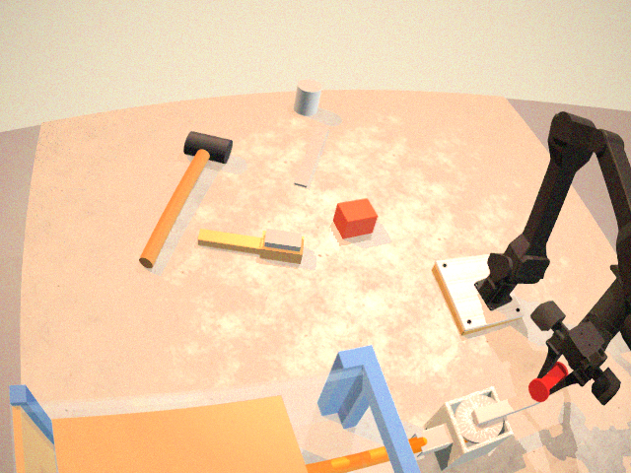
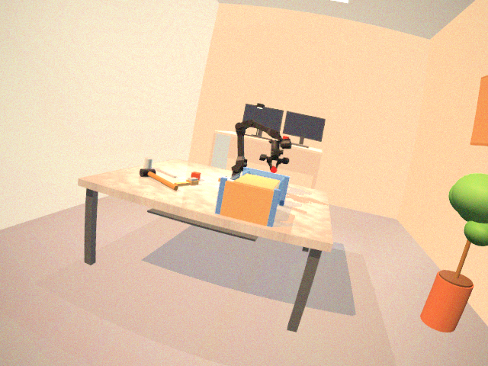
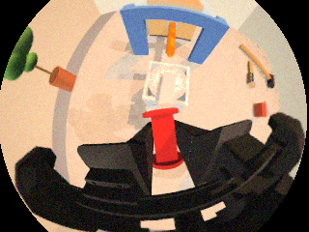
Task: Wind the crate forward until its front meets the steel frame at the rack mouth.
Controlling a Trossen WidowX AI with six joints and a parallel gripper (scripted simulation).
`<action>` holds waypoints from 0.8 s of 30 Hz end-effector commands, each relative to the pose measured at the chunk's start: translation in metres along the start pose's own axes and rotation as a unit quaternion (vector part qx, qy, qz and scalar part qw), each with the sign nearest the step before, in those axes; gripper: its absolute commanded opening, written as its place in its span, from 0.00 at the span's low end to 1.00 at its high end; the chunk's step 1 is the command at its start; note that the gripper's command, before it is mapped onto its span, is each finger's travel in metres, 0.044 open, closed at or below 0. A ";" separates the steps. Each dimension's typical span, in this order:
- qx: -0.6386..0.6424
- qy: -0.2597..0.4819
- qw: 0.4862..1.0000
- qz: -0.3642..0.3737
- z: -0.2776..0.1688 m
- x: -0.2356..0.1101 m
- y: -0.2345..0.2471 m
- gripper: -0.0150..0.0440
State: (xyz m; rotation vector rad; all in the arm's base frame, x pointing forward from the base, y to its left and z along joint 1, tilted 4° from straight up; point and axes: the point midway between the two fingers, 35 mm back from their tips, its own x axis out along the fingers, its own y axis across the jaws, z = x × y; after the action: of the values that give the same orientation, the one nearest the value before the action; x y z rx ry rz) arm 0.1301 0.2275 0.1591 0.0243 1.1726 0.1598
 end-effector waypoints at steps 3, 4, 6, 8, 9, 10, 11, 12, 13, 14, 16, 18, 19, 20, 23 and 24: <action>-0.003 0.006 1.000 -0.017 -0.005 0.004 -0.019 0.25; -0.003 0.006 1.000 -0.017 -0.005 0.004 -0.023 0.25; -0.004 0.006 1.000 -0.017 -0.005 0.003 -0.035 0.25; -0.004 0.006 1.000 -0.017 -0.004 0.003 -0.042 0.25; -0.004 0.006 1.000 -0.018 -0.004 0.003 -0.043 0.25; -0.004 0.006 1.000 -0.018 -0.004 0.003 -0.045 0.25; -0.004 0.006 1.000 -0.018 -0.004 0.003 -0.046 0.25; -0.004 0.006 1.000 -0.018 -0.003 0.004 -0.048 0.25; -0.004 0.006 1.000 -0.018 -0.003 0.004 -0.049 0.25; -0.004 0.006 1.000 -0.018 -0.003 0.004 -0.051 0.25; -0.004 0.006 1.000 -0.018 -0.002 0.004 -0.054 0.25; -0.004 0.006 1.000 -0.018 -0.001 0.004 -0.058 0.25; -0.004 0.006 1.000 -0.018 -0.001 0.004 -0.059 0.25; -0.004 0.006 1.000 -0.018 0.000 0.005 -0.061 0.25; -0.004 0.006 1.000 -0.018 0.001 0.005 -0.065 0.25; -0.004 0.006 1.000 -0.018 0.002 0.005 -0.067 0.25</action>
State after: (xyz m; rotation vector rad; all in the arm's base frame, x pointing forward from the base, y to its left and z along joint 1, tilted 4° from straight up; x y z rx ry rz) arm 0.1343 0.1776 0.1551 0.0133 1.1919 0.1863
